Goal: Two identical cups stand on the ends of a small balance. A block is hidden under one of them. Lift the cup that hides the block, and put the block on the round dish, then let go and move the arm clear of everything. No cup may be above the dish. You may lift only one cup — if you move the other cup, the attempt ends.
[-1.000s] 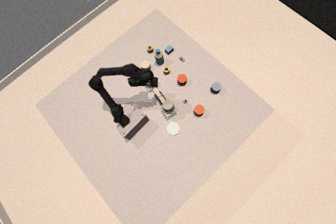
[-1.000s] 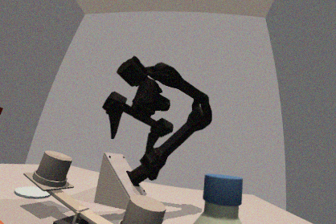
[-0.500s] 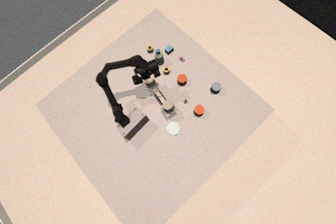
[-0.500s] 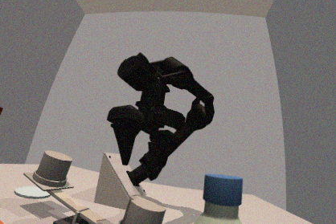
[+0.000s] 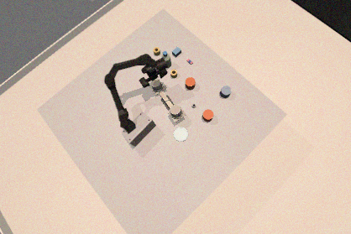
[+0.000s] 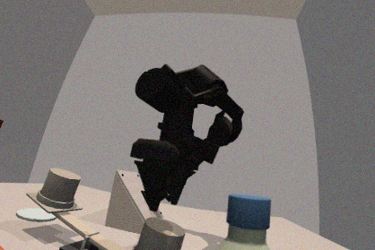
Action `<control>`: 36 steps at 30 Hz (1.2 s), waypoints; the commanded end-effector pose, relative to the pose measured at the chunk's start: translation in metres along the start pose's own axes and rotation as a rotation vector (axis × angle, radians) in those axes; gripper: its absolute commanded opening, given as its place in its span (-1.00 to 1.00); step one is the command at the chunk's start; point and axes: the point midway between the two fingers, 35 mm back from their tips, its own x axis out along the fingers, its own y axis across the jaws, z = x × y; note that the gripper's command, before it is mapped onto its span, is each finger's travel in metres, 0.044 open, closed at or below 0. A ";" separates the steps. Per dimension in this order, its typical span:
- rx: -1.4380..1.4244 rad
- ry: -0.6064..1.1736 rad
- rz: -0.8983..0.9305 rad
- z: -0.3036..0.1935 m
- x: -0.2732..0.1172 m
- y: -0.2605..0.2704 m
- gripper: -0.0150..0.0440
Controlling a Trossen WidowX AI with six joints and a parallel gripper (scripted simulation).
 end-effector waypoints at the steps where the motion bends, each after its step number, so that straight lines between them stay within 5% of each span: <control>1: -0.009 0.005 0.001 0.000 0.010 -0.001 1.00; 36: -0.010 0.004 0.000 0.000 0.063 -0.002 1.00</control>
